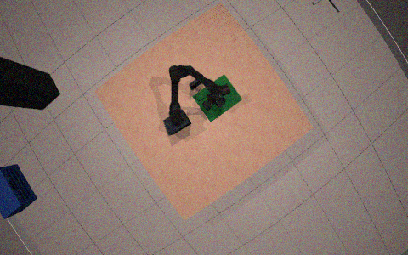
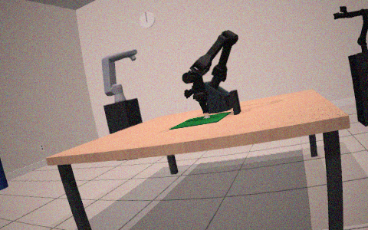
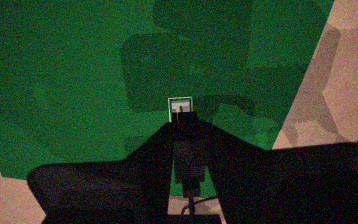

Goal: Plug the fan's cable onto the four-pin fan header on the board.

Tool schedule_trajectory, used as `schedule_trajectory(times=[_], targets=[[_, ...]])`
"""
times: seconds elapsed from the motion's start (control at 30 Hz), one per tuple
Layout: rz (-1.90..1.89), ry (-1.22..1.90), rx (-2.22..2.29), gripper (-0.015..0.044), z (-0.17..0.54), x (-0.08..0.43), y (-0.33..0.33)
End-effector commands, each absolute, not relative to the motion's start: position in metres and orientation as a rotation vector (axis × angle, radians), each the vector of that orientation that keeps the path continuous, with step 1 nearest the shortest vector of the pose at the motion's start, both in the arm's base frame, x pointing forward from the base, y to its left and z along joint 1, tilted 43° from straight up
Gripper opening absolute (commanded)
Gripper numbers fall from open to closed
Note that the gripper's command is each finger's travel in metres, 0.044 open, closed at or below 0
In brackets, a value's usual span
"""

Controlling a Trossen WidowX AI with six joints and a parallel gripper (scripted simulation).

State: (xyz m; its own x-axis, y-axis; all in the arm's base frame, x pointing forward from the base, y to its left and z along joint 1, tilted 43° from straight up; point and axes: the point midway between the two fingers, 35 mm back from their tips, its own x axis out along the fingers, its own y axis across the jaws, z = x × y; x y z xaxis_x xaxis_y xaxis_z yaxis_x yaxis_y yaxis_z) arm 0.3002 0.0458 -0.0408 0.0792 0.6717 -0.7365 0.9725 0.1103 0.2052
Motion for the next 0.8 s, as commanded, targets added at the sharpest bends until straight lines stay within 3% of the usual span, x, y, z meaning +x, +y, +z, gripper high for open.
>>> schedule_trajectory(times=[0.0, 0.77], targets=[[-0.514, 1.661, 1.628, 0.0000, -0.0400, 0.3000, 0.0465], [-0.515, 1.661, 1.630, 0.0000, -0.0408, 0.3027, 0.0471]])
